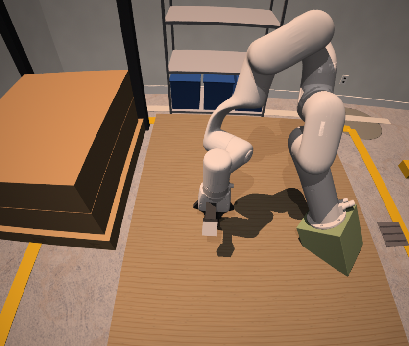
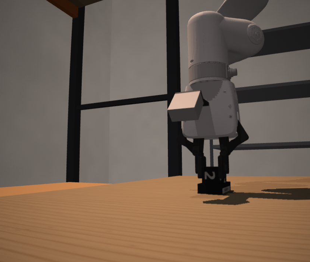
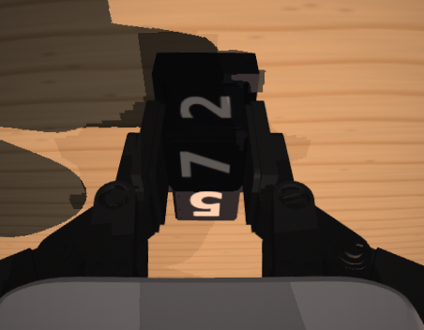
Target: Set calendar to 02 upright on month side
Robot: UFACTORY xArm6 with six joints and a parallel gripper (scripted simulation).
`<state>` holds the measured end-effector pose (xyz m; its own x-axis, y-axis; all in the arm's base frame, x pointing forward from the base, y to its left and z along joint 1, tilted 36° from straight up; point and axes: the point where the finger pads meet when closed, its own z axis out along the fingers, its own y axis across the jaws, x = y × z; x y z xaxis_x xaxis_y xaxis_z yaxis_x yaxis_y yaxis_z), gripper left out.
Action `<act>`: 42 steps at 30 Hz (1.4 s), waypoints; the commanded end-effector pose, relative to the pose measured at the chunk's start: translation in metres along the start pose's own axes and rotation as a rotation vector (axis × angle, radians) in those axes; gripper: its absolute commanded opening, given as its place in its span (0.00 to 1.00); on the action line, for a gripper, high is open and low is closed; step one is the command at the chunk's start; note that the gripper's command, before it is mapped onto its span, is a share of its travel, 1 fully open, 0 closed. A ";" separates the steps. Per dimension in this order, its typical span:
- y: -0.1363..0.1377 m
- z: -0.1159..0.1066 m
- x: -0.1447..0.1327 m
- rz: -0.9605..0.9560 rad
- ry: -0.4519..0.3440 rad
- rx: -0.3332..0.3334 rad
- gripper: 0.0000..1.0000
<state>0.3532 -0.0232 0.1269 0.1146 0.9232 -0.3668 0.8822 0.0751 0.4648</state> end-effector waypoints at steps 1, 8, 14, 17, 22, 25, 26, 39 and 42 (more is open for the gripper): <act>0.001 0.002 0.000 0.001 0.000 -0.003 0.27; 0.001 0.004 0.000 0.001 0.000 -0.003 0.27; 0.001 0.005 0.000 0.001 0.000 -0.003 0.27; 0.001 0.005 0.000 0.001 0.000 -0.003 0.27; 0.001 0.005 0.000 0.001 0.000 -0.003 0.27; 0.001 0.005 0.000 0.001 0.000 -0.003 0.27; 0.001 0.005 0.000 0.001 0.000 -0.003 0.27; 0.001 0.005 0.000 0.001 0.000 -0.003 0.27; 0.001 0.005 0.000 0.001 0.000 -0.003 0.27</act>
<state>0.3559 -0.0253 0.1223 0.1147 0.9232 -0.3668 0.8821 0.0751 0.4650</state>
